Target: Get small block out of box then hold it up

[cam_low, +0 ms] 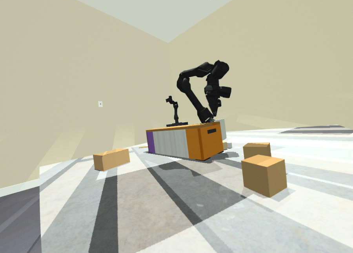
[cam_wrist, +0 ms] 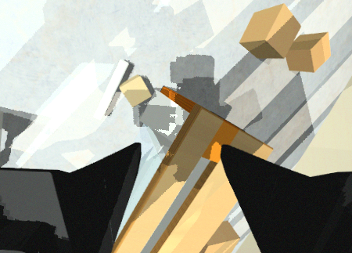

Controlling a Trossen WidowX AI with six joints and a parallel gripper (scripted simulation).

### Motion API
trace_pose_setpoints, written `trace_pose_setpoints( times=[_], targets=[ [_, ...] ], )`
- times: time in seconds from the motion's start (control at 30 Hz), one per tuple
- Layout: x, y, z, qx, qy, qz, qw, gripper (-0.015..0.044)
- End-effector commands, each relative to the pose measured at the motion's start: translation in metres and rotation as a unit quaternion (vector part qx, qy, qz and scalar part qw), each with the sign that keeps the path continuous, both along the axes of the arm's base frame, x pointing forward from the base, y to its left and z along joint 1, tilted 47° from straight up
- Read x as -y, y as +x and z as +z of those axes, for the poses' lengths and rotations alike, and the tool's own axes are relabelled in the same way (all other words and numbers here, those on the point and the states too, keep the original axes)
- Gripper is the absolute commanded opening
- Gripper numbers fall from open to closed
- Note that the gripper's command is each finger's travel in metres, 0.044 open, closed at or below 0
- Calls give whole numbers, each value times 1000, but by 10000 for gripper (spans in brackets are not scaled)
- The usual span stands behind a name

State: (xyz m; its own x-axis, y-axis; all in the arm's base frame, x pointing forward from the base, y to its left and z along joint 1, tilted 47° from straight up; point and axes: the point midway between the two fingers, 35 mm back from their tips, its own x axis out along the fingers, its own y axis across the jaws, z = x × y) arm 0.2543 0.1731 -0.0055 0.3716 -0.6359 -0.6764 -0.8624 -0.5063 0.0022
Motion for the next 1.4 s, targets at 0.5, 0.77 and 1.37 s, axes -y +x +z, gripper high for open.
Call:
trace_pose_setpoints(
  times=[0.5,0.77,1.37],
  targets=[
    [-7,-6,-11,-303,-256,347,850,285],
    [-7,-6,-11,-303,-256,347,850,285],
    [61,-2,-76,-303,-257,346,850,285]
  ],
)
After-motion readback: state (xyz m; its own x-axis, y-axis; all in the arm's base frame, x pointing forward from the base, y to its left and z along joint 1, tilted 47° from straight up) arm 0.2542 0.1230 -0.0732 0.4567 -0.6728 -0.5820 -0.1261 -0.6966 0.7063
